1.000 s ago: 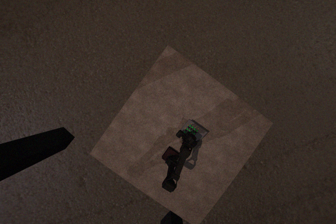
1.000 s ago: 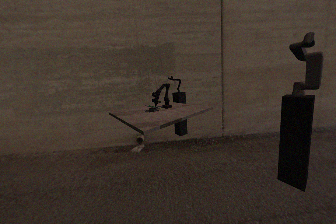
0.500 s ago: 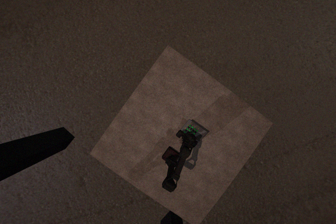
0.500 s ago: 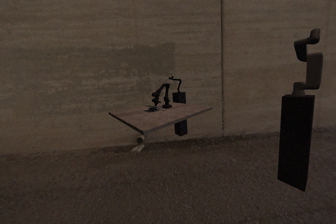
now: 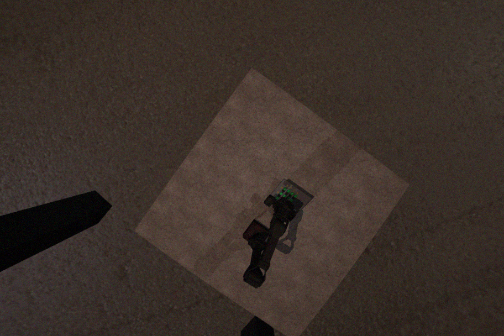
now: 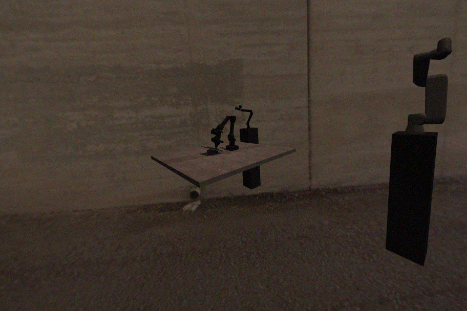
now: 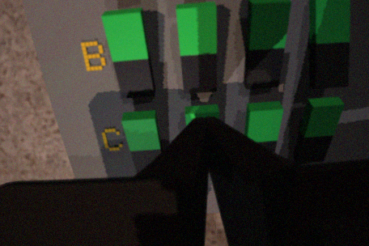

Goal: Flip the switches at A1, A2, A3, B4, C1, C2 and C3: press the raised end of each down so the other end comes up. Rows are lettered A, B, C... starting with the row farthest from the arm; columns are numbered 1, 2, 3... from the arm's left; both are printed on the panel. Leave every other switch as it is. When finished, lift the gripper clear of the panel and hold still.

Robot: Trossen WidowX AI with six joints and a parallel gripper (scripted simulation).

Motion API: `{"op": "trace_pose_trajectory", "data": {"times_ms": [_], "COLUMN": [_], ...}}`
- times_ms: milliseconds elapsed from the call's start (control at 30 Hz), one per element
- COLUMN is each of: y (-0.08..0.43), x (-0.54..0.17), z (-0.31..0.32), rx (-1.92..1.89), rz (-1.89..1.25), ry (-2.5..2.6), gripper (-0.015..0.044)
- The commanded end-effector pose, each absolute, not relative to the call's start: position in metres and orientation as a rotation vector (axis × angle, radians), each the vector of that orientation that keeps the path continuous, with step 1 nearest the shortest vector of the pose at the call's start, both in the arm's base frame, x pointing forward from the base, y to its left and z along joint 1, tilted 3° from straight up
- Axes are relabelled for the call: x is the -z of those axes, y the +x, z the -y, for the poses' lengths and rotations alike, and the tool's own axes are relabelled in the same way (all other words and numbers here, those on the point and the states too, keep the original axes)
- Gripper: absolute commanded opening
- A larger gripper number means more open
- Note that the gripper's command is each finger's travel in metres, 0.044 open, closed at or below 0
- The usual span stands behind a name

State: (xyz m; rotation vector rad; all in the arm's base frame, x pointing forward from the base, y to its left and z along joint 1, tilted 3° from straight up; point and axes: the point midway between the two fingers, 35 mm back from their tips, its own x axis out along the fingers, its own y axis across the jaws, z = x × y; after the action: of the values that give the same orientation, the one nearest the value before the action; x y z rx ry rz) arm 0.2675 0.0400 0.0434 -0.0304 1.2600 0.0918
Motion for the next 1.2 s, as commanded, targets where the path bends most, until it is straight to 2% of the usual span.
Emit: {"op": "trace_pose_trajectory", "data": {"times_ms": [0, 567, 800, 1167], "y": [0.268, 0.269, 0.247, 0.249], "x": [-0.043, -0.040, -0.100, -0.101], "z": [-0.041, -0.041, -0.037, -0.011], "rx": [-0.098, -0.098, -0.097, -0.096], "rz": [-1.259, -1.259, -1.236, -1.235], "ry": [-0.031, -0.031, -0.030, -0.032], "gripper": [0.0000, 0.0000, 0.0000, 0.0000]}}
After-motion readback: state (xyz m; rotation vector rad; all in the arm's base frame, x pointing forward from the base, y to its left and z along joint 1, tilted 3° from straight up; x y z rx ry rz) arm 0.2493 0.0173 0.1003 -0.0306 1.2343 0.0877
